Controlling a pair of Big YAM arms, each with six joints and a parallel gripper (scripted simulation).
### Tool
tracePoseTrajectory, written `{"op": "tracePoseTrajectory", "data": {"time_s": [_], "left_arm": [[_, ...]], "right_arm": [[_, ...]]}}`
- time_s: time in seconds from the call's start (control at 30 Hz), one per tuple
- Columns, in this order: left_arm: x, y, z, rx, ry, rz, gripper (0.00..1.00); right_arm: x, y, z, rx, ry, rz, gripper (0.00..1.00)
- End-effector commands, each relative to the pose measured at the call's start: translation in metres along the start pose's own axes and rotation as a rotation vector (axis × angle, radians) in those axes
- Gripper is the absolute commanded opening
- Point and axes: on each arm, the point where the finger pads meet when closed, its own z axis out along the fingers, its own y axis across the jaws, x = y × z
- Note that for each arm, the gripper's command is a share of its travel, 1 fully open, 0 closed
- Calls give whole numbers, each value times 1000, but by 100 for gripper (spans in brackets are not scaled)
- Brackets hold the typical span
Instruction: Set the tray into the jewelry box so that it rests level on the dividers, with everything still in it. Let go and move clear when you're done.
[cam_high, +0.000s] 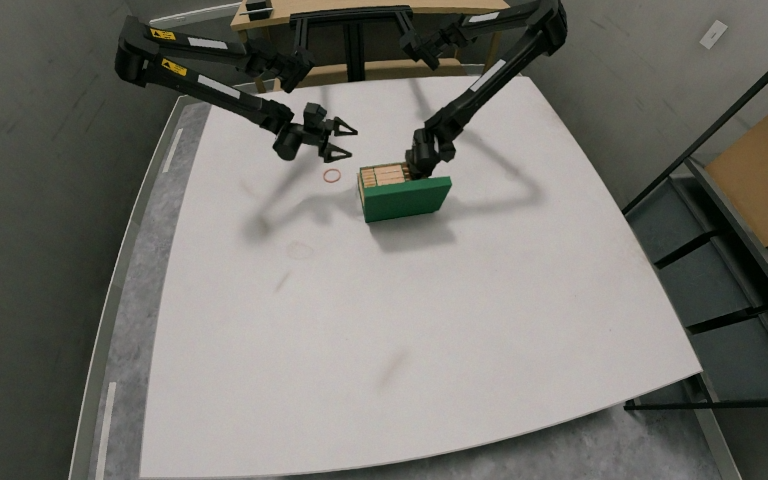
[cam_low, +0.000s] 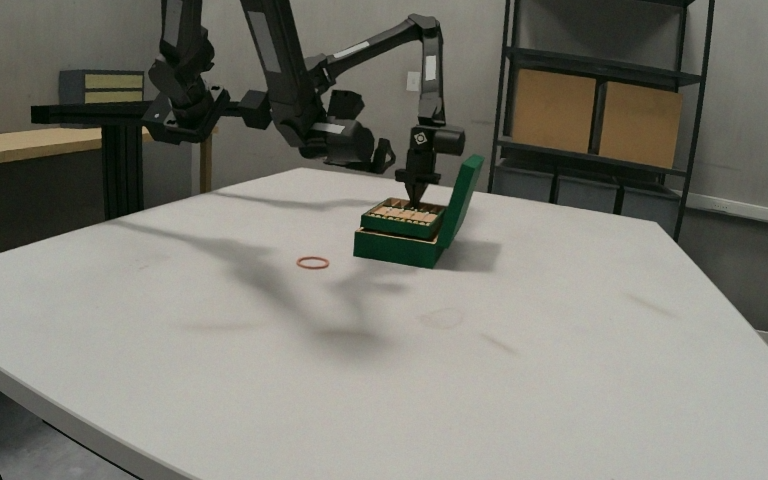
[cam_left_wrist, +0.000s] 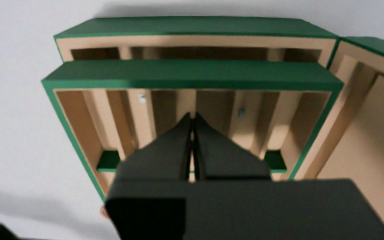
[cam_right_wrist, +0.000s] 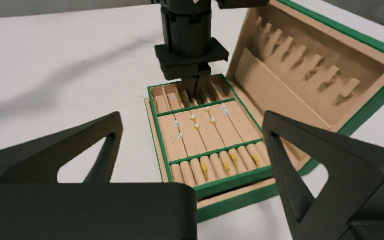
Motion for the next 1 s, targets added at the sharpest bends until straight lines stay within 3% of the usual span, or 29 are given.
{"op": "tracePoseTrajectory", "data": {"time_s": [0.0,0.97], "left_arm": [[3,-20,-7,38,13,-32,0],[3,-9,21,23,12,-1,0]], "right_arm": [[-4,1,0,-2,-7,-20,100],[-4,1,0,-2,-7,-20,100]]}}
